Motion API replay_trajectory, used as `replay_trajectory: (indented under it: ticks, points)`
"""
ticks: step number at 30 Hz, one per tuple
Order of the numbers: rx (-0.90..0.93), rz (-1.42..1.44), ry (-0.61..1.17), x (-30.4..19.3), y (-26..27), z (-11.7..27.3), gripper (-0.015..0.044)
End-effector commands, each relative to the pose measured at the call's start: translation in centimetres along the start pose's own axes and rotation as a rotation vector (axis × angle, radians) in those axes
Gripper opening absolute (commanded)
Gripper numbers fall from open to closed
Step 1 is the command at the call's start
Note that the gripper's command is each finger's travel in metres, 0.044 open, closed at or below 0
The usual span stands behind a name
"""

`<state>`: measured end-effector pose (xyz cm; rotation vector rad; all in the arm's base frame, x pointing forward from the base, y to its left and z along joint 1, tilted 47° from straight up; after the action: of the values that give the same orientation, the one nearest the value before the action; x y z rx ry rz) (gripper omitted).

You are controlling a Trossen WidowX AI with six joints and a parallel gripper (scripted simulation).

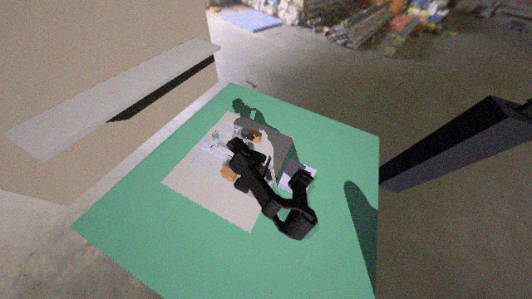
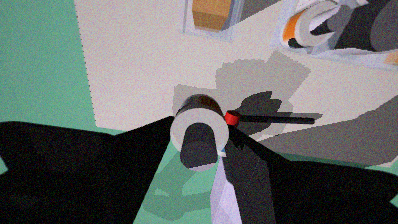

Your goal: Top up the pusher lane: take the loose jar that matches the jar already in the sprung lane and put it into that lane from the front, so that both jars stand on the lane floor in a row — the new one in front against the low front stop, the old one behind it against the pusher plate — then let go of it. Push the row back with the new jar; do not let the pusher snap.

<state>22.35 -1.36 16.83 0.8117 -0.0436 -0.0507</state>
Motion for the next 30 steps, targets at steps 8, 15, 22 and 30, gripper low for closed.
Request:
replay_trajectory:
  ticks: [8, 15, 22, 30]
  points:
    - [-0.004, -0.001, 0.001, 2.9, -4.2, -1.4, 0.0]
    - [-0.005, -0.001, 0.0, 4.3, -7.0, -2.5, 0.0]
    - [-0.005, -0.001, -0.001, 5.4, -9.9, -3.7, 0.0]
    - [-0.004, -0.001, -0.001, 5.9, -12.2, -4.8, 0.0]
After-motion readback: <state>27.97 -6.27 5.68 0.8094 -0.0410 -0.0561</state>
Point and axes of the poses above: the point midway between the two fingers, 35 mm back from their tips, its own z axis back along the fingers, its own y axis across the jaws, x = y × z, the point moved 8 cm from there along z, back along the fingers, and after that the axes turned 1 degree about z, right-handed, at the moved point
